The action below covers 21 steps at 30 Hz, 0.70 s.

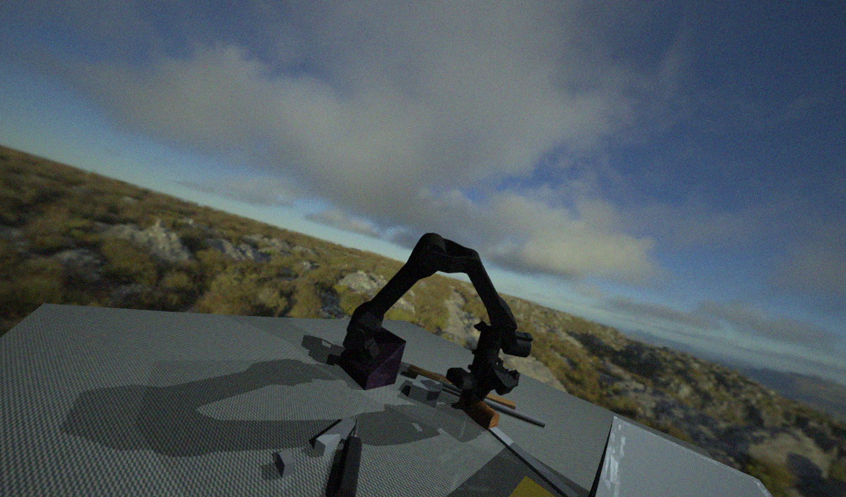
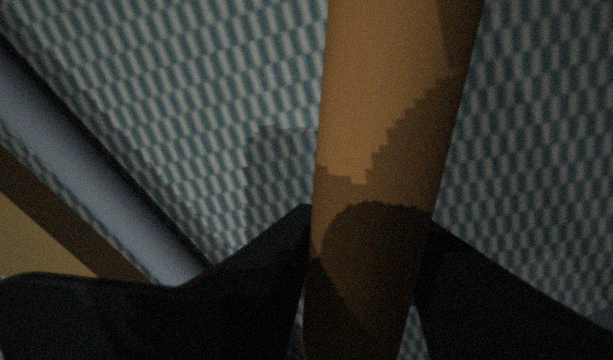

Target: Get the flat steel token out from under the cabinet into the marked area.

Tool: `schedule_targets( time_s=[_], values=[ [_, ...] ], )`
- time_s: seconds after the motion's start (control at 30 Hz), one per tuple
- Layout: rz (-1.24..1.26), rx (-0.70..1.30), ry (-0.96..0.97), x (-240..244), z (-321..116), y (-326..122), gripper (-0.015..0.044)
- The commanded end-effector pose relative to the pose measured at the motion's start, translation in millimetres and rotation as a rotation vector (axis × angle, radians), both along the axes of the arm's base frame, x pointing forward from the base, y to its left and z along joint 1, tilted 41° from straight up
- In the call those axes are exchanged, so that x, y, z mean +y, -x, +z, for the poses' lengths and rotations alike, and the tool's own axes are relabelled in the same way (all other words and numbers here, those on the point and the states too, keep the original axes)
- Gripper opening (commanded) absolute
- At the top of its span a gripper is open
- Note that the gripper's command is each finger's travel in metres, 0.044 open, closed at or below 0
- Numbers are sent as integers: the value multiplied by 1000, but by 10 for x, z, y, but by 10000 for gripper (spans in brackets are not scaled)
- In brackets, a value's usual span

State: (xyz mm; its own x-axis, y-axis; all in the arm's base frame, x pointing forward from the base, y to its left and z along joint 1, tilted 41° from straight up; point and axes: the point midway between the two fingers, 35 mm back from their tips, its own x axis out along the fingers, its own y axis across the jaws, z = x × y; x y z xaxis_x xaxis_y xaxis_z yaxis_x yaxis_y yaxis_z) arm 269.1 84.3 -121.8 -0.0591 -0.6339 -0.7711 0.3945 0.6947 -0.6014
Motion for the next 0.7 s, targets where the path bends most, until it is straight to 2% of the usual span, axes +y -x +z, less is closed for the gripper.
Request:
schedule_targets(
  time_s=[0.0,0.67],
  values=[
    [3,3,0,1,1,-1,0],
    [121,102,-9,15,6,12,0]
  ],
)
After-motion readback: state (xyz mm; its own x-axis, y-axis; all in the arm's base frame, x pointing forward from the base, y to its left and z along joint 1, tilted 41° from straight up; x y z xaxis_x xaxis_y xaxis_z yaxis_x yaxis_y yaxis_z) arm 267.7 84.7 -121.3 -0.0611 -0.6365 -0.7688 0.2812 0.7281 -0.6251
